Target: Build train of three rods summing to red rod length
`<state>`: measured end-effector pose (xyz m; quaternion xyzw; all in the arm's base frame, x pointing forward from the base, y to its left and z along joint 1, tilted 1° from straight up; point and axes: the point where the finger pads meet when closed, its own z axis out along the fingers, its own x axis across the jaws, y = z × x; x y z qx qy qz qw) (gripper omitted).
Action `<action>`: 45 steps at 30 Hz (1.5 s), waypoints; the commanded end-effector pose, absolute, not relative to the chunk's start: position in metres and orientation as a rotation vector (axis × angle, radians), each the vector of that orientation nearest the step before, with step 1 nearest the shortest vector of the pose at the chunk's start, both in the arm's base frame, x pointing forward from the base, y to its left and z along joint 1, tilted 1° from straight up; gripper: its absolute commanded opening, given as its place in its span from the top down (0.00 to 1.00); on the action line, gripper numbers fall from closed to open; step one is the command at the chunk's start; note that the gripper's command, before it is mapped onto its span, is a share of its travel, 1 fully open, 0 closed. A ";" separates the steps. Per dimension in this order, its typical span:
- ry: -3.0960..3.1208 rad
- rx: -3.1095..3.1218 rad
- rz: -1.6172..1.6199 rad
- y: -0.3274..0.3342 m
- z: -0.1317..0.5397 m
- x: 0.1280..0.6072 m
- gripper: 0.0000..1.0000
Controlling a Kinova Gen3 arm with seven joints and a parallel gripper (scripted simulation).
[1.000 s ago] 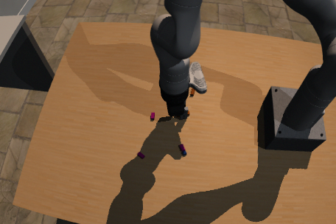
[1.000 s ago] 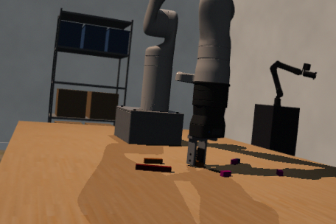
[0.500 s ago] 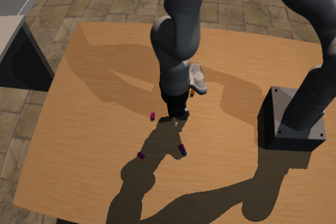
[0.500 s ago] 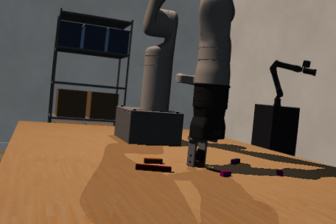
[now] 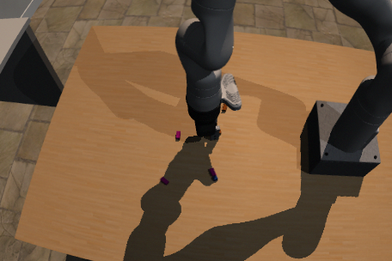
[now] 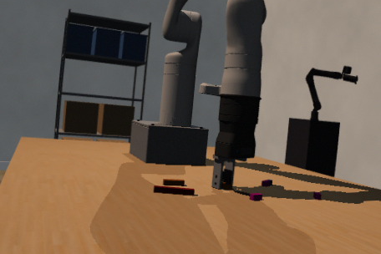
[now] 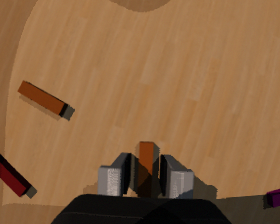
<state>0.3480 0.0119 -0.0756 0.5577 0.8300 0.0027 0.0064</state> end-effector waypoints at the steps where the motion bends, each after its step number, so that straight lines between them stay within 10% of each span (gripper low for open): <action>1: 2.596 1.744 0.010 0.012 -0.075 0.349 0.46; 12: 2.596 1.744 0.010 0.012 -0.075 0.349 0.46; 13: 2.596 1.744 0.010 0.012 -0.075 0.349 0.76; 45: 2.596 1.744 0.010 0.012 -0.075 0.349 0.76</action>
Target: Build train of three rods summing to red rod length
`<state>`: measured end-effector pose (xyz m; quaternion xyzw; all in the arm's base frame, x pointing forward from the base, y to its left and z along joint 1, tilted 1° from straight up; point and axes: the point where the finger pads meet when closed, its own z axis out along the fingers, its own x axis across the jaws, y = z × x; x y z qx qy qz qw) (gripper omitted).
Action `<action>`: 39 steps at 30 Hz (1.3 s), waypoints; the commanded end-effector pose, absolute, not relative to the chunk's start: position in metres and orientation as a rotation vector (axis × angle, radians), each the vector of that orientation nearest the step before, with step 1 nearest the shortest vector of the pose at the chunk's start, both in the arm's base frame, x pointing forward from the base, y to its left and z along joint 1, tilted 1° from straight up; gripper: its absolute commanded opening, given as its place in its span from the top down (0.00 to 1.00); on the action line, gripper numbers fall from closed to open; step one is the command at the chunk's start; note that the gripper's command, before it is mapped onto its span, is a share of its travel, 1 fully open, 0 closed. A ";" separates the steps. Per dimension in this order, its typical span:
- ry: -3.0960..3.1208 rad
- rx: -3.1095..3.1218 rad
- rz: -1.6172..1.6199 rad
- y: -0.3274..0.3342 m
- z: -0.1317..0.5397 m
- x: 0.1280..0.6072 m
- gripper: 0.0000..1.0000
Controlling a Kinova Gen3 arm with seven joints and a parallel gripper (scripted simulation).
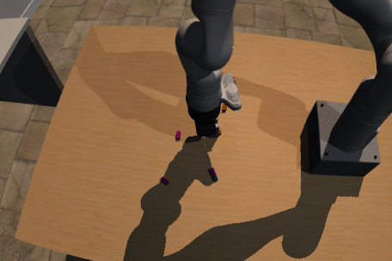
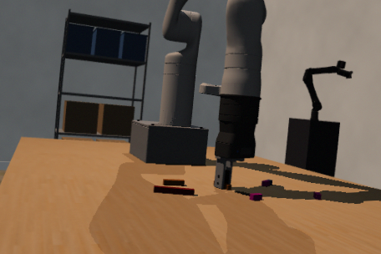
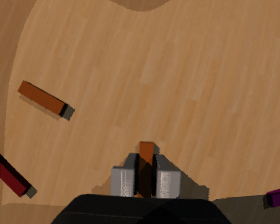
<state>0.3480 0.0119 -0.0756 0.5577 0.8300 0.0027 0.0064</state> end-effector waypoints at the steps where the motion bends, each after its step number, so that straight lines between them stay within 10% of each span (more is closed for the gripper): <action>1: 2.596 1.744 0.010 0.012 -0.075 0.349 0.76; 39: 2.596 1.744 0.010 0.012 0.025 0.347 0.76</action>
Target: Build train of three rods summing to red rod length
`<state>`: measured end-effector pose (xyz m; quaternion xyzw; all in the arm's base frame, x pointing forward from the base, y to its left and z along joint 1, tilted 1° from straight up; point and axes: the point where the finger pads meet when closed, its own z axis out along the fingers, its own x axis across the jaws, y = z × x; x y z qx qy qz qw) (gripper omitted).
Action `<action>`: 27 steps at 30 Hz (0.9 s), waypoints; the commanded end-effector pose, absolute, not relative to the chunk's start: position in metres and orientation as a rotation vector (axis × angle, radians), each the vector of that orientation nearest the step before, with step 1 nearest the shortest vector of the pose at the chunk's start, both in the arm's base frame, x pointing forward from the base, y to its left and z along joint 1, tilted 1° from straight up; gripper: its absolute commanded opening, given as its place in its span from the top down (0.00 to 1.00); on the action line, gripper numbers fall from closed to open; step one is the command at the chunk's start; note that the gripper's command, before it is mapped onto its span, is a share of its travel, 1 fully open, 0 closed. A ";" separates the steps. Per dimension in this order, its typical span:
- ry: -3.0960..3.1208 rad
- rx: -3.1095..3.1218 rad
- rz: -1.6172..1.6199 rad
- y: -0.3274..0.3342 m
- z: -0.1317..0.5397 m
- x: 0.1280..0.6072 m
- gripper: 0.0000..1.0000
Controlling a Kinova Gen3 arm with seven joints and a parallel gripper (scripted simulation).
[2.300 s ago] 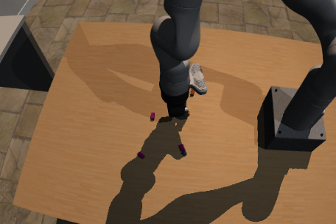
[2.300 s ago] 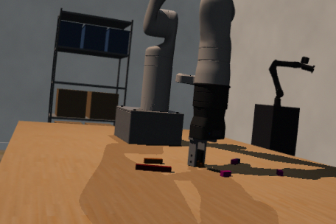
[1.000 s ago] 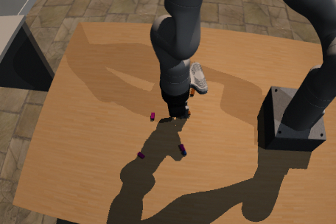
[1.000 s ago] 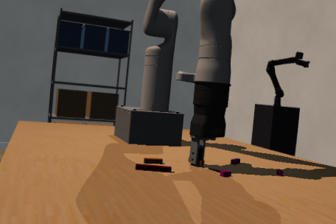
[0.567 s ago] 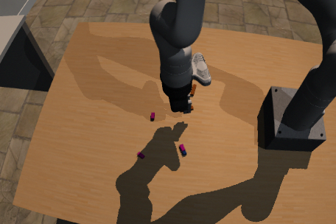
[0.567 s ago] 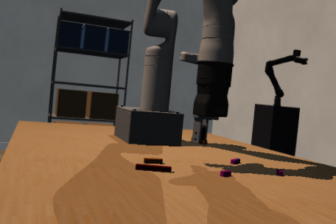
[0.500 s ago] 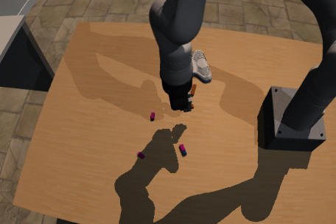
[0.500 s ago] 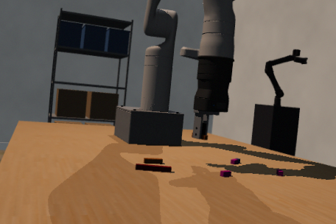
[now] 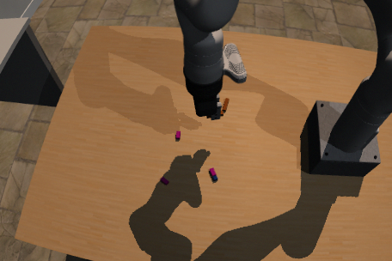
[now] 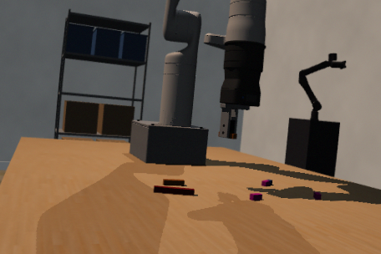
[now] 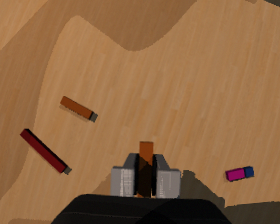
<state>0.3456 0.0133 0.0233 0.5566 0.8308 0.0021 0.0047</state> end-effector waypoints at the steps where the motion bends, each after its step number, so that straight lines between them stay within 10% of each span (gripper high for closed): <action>1: 2.596 1.744 0.010 0.012 0.025 0.347 0.76; 27: 2.322 2.112 -0.002 0.031 0.023 0.339 0.76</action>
